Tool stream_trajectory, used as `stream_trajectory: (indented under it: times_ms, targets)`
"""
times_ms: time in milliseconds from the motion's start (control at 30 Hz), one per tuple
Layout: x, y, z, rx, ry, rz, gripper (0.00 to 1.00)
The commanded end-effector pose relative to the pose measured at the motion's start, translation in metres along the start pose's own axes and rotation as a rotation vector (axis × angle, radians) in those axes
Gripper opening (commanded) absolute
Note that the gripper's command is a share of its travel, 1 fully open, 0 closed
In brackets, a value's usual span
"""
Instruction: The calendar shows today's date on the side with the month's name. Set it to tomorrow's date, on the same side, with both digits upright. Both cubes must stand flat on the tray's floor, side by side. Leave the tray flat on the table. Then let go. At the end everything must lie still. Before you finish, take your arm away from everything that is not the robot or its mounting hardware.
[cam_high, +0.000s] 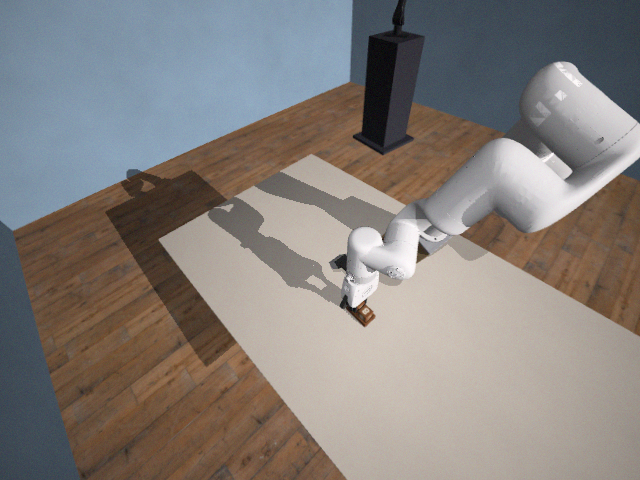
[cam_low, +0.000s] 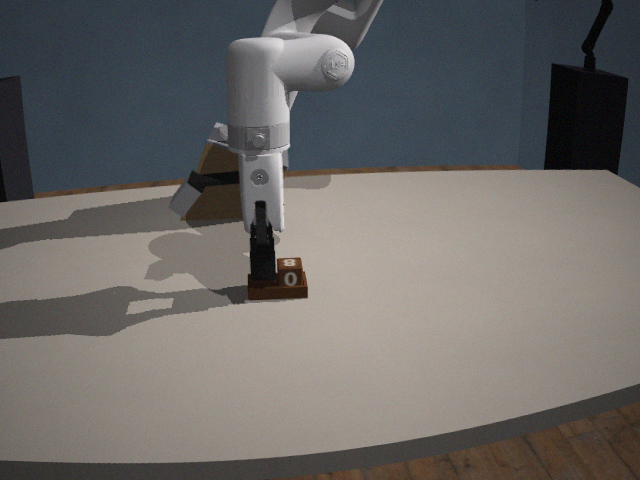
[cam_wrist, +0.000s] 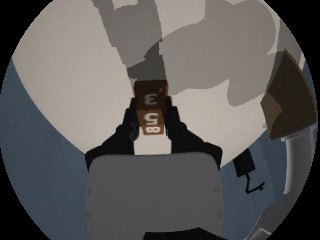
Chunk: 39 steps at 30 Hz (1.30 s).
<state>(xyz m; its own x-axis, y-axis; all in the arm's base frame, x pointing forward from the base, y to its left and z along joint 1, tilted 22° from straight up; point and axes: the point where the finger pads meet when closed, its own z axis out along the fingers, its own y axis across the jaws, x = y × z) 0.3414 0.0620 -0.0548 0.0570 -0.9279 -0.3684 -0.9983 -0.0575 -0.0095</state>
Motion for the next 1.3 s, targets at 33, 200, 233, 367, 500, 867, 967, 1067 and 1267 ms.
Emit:
stream_trajectory:
  times_ms: [33,200,233,367,500,867,967,1067,1267]
  targets:
    - [0.0,-0.0012,-0.0003,0.003,0.0,0.0,0.29]
    - [0.0,-0.0012,0.0011,0.003,0.0,0.0,0.29]
    - [0.0,-0.0012,0.0015,0.003,0.0,0.0,0.29]
    - [0.0,-0.0012,0.0033,0.003,0.0,0.0,0.29]
    - [0.0,-0.0012,0.0042,0.003,0.0,0.0,0.29]
    - [0.0,-0.0012,0.0086,0.003,0.0,0.0,0.29]
    - [0.0,-0.0012,0.009,0.003,0.0,0.0,0.29]
    - [0.0,-0.0012,0.0092,0.003,0.0,0.0,0.29]
    - [0.0,-0.0012,0.0093,0.003,0.0,0.0,0.29]
